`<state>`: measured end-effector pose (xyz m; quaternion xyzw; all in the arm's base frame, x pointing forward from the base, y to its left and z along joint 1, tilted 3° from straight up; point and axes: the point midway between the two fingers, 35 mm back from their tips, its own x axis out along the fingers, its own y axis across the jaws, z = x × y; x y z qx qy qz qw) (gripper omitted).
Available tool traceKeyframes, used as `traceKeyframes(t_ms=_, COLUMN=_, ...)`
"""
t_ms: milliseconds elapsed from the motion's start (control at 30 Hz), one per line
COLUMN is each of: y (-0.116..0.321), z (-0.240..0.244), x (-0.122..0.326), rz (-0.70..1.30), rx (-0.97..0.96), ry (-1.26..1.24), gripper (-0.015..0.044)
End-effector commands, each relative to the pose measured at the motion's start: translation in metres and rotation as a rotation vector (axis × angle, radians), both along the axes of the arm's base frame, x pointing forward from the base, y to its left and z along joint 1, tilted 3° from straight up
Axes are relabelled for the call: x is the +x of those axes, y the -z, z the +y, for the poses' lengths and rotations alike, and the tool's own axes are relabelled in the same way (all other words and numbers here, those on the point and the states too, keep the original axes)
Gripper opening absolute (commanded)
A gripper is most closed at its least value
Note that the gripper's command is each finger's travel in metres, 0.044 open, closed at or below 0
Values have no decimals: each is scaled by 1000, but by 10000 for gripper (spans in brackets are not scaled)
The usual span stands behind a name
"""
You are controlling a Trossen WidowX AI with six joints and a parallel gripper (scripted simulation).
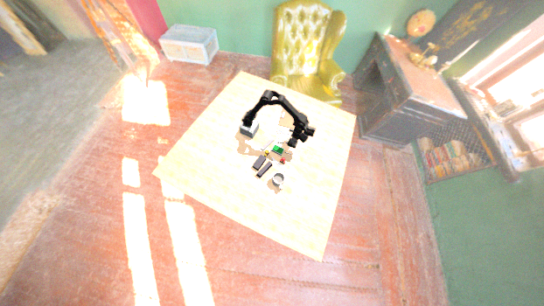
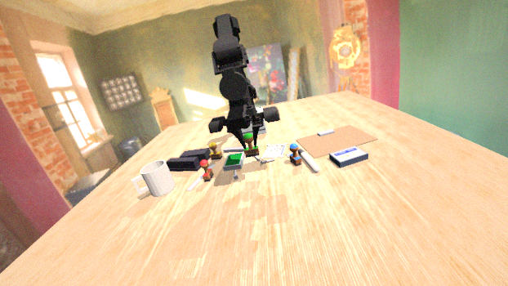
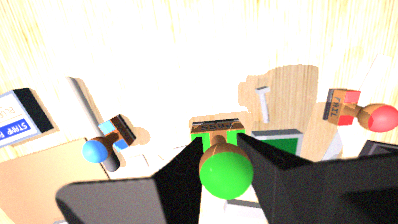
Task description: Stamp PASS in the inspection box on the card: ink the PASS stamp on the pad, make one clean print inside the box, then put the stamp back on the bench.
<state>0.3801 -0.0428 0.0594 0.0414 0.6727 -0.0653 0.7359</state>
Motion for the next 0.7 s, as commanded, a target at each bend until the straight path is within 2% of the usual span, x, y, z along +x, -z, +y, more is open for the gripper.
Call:
traceKeyframes(t_ms=0, y=-3, z=-1, x=0, rz=-2, rx=-6, ry=7, gripper=0)
traceKeyframes(t_ms=500, y=-10, z=-1, x=-1, rz=-2, rx=-7, ry=7, gripper=0)
traceKeyframes(t_ms=667, y=-11, z=-17, x=-19, rz=0, rx=-8, ry=7, gripper=0)
